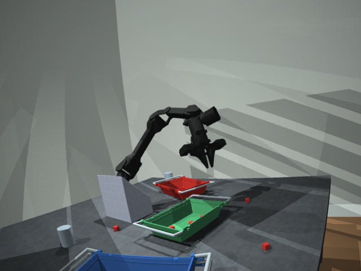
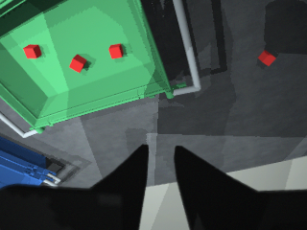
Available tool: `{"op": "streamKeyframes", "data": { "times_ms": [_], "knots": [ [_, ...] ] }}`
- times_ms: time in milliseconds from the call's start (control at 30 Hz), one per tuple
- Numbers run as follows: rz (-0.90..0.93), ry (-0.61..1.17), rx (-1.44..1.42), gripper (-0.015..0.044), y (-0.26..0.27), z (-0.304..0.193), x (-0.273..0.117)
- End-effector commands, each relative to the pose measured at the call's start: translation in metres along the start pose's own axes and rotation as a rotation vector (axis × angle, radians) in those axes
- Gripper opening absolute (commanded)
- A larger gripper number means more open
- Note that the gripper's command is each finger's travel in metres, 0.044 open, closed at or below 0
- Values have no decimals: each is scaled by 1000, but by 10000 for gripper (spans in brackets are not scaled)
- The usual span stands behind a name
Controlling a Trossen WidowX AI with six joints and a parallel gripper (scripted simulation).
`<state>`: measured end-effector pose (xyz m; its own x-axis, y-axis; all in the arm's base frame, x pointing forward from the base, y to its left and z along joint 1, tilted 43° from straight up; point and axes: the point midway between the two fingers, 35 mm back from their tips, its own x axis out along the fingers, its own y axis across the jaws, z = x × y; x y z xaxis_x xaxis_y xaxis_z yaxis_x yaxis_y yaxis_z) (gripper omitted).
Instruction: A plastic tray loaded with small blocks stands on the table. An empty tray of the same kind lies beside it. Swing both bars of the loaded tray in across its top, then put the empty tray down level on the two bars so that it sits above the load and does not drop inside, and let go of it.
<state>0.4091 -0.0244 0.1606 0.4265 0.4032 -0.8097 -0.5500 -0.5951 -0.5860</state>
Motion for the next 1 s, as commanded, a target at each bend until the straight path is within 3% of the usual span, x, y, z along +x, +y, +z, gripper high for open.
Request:
{"op": "streamKeyframes", "data": {
  "times_ms": [0, 133, 500, 967],
  "knots": [
    [-77, -296, -299, 85, -16, 52, 53],
    [-128, -408, -406, 85, -20, 75, 71],
    [-128, -408, -406, 85, -20, 75, 74],
    [-130, -409, -406, 85, -23, 99, 125]
  ]
}}
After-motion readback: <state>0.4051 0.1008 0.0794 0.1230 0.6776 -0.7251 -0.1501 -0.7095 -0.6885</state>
